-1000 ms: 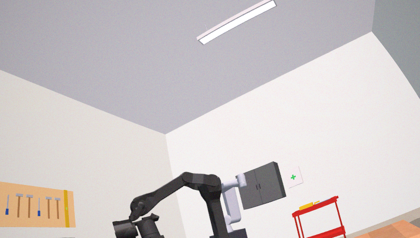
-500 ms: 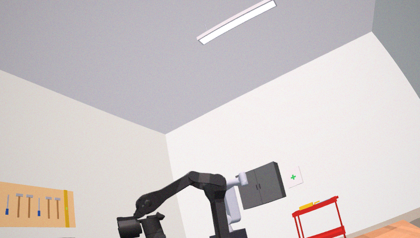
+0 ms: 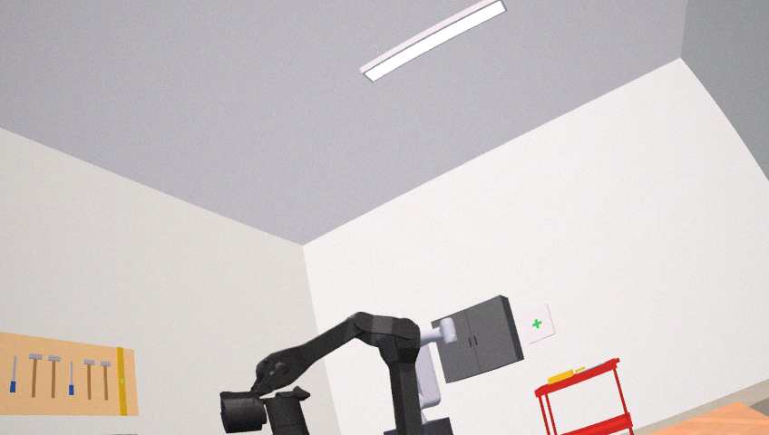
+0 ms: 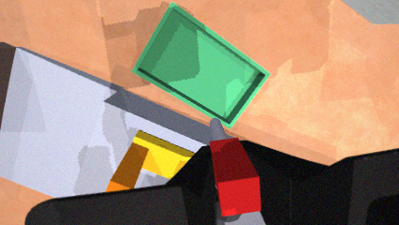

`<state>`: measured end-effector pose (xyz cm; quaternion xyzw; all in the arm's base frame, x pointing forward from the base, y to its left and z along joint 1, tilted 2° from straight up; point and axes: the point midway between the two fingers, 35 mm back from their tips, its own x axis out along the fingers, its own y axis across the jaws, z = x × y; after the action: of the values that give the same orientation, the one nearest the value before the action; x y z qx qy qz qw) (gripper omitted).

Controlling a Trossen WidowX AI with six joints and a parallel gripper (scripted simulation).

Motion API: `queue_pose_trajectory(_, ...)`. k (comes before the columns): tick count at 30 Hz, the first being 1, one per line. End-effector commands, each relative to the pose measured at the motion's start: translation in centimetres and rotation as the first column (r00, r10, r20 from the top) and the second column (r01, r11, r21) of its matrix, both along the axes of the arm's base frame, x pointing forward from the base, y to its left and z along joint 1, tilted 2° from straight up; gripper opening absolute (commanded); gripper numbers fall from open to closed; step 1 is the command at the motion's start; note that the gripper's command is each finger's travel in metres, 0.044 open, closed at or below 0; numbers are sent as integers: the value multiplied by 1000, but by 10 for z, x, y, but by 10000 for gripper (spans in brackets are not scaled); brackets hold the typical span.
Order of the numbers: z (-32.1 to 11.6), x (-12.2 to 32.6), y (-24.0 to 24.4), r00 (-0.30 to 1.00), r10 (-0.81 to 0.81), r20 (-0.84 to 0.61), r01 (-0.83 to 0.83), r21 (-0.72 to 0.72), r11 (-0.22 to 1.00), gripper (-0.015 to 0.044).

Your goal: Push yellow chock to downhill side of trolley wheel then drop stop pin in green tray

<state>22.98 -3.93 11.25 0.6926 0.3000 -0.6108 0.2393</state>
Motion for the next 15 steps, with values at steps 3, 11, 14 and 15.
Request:
queue_pose_trajectory(3, 0, 0, 1, 983, -180, -22, 179, -26, 983, 0)
queue_pose_trajectory(11, 0, 1, 3, 911, -411, -35, 409, -61, 911, 0)
queue_pose_trajectory(14, 0, 1, 3, 869, -493, -34, 490, -73, 869, 0)
queue_pose_trajectory(15, 0, 1, 3, 854, -519, -33, 516, -77, 853, 0)
